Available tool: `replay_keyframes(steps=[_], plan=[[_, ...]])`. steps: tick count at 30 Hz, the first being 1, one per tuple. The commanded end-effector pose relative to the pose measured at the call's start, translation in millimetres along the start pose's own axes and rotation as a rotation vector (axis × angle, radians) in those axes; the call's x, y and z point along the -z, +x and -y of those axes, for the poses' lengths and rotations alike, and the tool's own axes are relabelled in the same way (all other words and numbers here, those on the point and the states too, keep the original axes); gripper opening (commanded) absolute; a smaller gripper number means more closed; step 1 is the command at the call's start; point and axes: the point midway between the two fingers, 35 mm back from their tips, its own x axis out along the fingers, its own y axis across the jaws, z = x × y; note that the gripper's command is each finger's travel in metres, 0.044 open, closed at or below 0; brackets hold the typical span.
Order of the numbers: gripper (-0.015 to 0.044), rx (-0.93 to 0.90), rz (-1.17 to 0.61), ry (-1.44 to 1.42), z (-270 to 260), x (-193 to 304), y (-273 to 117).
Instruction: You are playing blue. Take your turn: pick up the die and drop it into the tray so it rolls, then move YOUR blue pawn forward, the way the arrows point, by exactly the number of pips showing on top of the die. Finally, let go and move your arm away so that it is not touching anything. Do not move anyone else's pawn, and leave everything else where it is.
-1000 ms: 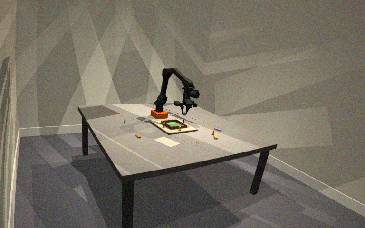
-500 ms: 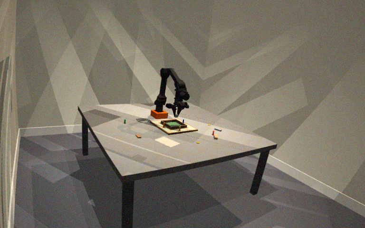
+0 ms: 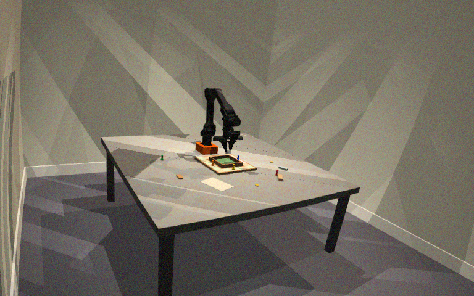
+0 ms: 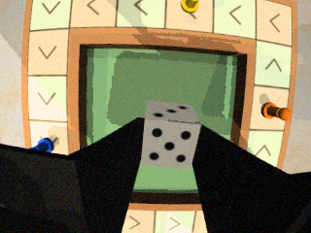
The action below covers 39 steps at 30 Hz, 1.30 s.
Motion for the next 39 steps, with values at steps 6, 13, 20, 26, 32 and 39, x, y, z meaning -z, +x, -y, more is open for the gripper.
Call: replay_keyframes(steps=[6, 13, 20, 26, 32, 39], plan=[[0.0, -0.002, 0.295, -0.004, 0, -1, 4], [0.0, -0.003, 0.533, -0.003, 0, -2, 5], [0.0, -0.003, 0.582, -0.003, 0, 2, -4], [0.0, -0.003, 0.58, -0.003, 1, 20, -32], [0.0, -0.003, 0.58, -0.003, 1, 22, -32], [0.0, -0.002, 0.578, 0.002, 1, 21, -30]])
